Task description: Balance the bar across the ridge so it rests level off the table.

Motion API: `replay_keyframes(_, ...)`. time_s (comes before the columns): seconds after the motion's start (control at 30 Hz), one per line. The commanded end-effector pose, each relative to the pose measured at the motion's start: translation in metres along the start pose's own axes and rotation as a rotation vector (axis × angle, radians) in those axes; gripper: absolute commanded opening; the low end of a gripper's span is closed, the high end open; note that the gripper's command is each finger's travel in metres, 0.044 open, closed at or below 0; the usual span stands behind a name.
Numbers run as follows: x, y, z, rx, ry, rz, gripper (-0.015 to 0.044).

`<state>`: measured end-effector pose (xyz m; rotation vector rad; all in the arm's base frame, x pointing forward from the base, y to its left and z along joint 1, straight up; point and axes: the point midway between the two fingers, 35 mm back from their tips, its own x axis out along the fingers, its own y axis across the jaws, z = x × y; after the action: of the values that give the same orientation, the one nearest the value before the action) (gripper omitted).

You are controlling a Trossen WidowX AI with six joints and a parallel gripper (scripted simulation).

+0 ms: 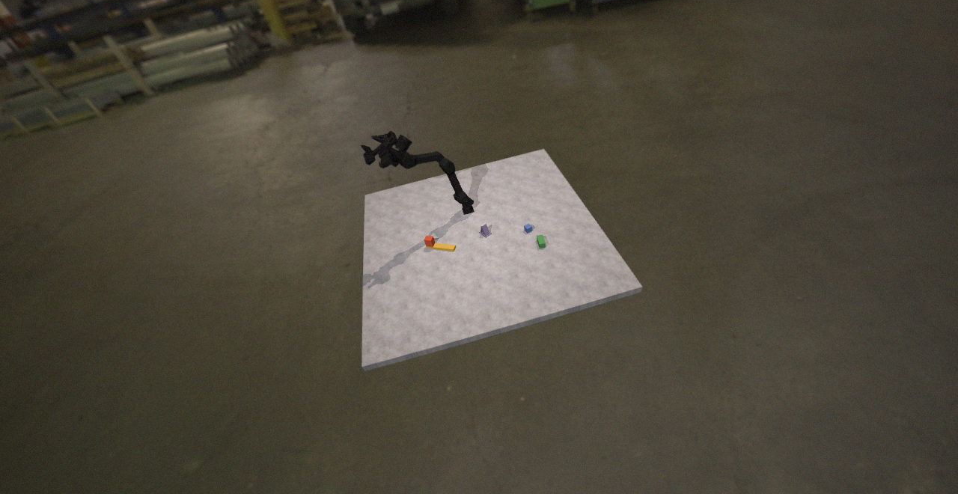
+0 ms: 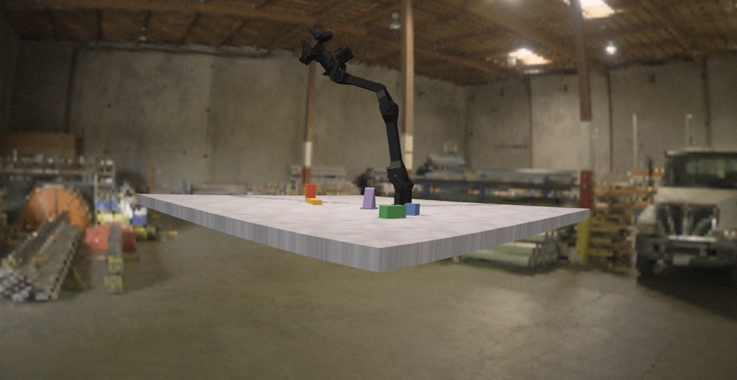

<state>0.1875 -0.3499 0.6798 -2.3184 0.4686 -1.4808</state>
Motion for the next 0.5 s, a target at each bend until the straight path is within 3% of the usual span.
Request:
replay_keyframes(0.0,-0.003,0.026,0.024,0.065,-0.060,0.110,0.0315)
replay_keyframes(0.47,-0.047,0.109,0.128,0.262,-0.311,0.545,0.0315)
